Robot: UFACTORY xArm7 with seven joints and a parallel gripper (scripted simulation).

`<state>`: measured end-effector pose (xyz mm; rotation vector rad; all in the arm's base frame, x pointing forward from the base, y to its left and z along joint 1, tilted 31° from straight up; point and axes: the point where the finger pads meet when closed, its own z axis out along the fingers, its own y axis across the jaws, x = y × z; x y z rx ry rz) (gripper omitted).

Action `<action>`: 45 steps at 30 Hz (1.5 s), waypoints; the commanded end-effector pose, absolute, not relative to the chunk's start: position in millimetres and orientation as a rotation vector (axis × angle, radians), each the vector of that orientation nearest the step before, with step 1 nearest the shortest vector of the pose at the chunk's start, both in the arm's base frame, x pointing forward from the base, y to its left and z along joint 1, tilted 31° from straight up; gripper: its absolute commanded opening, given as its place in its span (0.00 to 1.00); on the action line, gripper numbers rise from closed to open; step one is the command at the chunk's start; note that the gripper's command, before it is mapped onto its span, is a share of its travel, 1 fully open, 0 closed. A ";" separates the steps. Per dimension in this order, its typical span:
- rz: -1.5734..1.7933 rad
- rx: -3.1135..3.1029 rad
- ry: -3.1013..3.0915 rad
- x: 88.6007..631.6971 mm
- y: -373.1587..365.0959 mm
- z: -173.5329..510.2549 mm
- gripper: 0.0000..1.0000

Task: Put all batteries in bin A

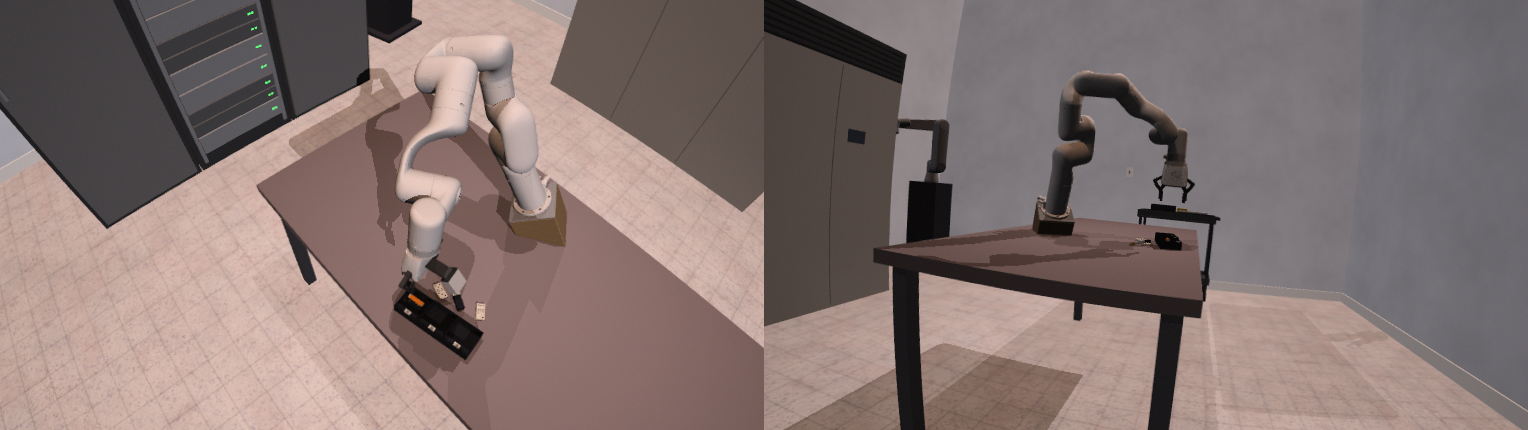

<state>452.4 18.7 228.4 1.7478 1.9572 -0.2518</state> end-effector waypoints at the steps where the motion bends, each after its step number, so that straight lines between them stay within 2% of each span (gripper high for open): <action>1: -0.246 1.744 1.957 450.2 26.1 241.6 1.00; 45: -0.246 1.744 1.957 447.8 30.6 250.2 1.00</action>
